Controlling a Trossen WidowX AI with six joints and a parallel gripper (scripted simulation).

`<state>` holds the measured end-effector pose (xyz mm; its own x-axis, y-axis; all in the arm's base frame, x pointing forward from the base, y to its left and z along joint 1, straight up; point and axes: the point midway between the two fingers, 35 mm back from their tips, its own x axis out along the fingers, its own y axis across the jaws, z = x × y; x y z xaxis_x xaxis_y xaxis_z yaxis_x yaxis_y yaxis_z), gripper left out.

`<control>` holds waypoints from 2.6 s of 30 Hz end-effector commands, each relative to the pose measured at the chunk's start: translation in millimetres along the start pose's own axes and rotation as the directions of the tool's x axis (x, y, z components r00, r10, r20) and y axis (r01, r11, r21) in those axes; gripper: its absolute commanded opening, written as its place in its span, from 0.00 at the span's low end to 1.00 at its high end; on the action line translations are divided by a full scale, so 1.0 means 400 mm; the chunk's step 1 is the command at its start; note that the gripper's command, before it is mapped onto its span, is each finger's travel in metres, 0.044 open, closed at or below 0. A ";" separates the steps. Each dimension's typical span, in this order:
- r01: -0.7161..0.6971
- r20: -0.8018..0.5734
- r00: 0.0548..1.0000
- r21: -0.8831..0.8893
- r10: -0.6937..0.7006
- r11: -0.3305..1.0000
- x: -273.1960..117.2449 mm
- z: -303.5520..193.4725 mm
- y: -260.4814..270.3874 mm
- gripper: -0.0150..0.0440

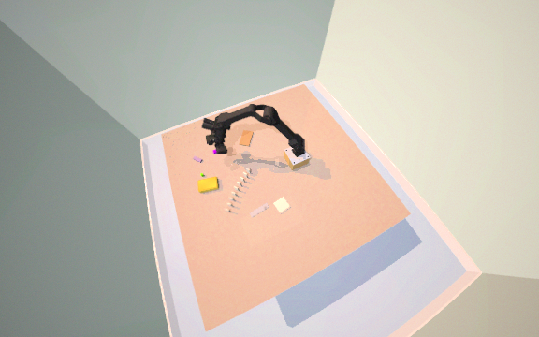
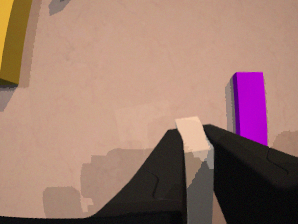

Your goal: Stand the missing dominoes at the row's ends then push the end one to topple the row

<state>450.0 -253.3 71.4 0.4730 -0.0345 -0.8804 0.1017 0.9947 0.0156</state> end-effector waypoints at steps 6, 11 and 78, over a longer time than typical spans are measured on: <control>-0.015 0.124 0.992 0.037 0.010 0.999 0.030 0.003 -0.014 0.30; -0.022 0.198 0.980 0.047 0.012 0.999 0.041 0.004 -0.023 0.30; -0.038 0.834 0.534 -0.144 0.142 0.989 -0.147 -0.184 0.074 0.30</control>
<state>362.7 -216.7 87.5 0.9962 0.0368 -0.0791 -0.0387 0.9990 -0.0221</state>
